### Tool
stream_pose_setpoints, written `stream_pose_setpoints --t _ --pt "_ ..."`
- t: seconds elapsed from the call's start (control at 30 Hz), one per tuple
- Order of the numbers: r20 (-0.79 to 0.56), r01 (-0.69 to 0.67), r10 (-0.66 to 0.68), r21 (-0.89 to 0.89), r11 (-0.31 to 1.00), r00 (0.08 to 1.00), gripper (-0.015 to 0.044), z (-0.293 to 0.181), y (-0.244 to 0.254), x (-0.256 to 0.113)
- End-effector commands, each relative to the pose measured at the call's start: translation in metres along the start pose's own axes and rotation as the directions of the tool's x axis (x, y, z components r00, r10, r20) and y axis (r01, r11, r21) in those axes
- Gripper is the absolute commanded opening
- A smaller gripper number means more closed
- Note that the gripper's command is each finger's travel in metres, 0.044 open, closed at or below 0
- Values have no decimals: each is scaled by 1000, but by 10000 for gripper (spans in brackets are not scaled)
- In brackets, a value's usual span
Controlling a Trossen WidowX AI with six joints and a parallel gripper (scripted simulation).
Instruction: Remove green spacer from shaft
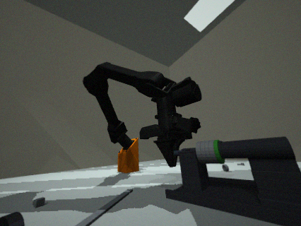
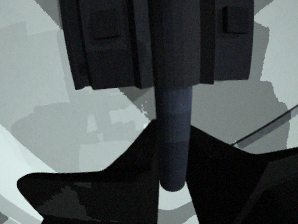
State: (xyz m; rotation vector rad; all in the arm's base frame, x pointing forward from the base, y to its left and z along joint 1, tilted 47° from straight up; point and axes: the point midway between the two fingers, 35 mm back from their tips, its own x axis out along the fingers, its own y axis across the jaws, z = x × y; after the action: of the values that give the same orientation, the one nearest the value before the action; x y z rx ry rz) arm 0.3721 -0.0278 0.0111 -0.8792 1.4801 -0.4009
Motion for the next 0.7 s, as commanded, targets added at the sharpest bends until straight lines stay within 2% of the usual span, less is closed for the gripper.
stream_pose_setpoints --t 0.0,0.67 --pt "-1 2 -2 -2 1000 1000 0 -1 -1 0" --pt "-1 2 -2 -2 1000 1000 0 -4 -1 0"
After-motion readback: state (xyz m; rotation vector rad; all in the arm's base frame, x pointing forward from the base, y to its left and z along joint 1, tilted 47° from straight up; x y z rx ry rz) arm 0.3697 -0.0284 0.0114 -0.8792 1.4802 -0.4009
